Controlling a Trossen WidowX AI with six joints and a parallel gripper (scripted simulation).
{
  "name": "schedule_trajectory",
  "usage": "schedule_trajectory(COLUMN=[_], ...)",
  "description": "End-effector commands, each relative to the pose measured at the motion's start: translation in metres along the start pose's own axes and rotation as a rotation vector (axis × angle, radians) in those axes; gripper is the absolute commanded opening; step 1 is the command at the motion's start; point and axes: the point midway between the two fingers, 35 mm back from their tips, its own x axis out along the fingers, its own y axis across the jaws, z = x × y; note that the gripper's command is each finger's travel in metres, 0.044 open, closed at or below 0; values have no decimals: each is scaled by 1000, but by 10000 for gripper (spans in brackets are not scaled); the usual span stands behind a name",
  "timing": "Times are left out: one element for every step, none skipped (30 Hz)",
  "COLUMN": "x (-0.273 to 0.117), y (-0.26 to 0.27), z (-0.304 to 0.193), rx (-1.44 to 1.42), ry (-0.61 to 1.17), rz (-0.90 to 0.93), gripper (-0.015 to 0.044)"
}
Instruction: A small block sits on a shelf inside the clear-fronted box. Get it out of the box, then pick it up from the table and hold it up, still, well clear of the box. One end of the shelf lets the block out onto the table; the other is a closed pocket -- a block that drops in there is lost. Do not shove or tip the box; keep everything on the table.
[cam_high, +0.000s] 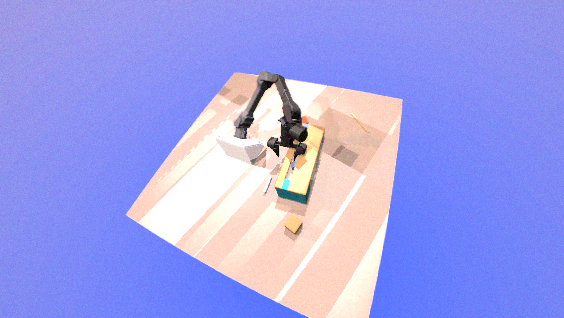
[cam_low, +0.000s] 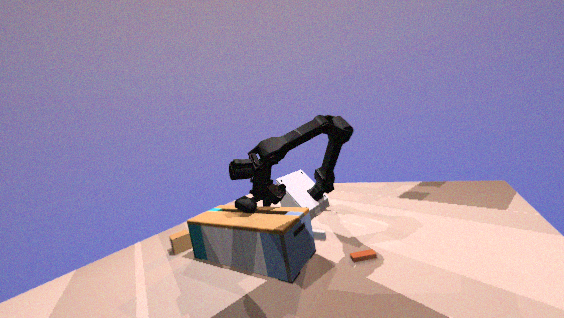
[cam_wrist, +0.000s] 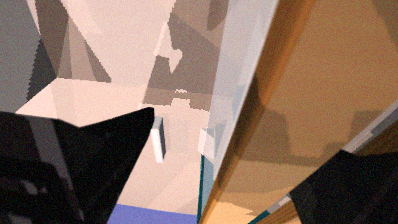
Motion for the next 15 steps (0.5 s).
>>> schedule_trajectory(x=[0,0,0,1,1,1,2,2,2,3,3,3,4,4,4], y=[-3,-3,-3,-3,-3,-3,-3,-3,-3,-3,-3,-3,-3,-3,-3], z=[-6,-7,-8,-9,-10,-11,-12,-13,-14,-15,-16,-16,-17,-18,-19], rx=[-6,-6,-6,-6,-6,-6,-6,-6,-6,-6,-6,-6,-6,-6,-6], ry=[5,5,5,5,5,5,5,5,5,5,5,5,5,5,5], rz=[-12,-12,-12,-12,-12,-12,-12,-12,-12,-12,-12,-12,-12,-12,-12], gripper=[400,400,400,400,400,400,400,400,400,400,400,400,400,400,400])
